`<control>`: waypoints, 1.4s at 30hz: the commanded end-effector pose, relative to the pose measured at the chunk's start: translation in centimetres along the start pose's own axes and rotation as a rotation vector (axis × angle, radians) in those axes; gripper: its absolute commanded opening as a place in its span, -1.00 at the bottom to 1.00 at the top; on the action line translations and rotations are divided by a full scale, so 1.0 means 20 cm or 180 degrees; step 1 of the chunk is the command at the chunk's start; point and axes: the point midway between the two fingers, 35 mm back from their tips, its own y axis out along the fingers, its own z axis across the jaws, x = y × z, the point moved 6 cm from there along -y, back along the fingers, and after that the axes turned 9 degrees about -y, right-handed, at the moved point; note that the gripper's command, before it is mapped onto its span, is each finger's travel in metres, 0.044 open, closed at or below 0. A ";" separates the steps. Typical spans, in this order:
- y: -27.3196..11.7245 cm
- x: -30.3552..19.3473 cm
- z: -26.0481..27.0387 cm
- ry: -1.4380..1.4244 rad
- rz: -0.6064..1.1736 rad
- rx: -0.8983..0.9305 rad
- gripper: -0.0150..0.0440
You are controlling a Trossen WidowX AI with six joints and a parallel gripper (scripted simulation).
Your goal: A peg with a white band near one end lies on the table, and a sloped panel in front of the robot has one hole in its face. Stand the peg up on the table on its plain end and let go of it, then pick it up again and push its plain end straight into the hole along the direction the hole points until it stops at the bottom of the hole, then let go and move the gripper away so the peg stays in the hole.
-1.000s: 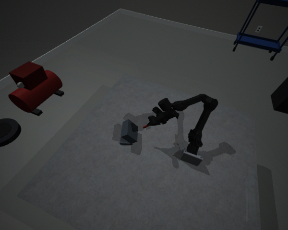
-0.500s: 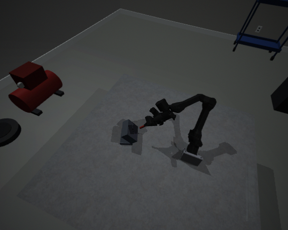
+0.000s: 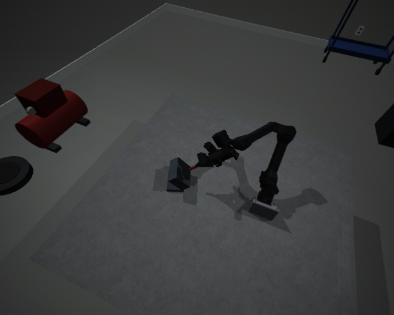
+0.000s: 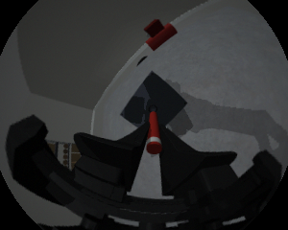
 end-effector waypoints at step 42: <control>0.14 -0.01 0.00 0.0025 -0.0043 0.0026 -0.49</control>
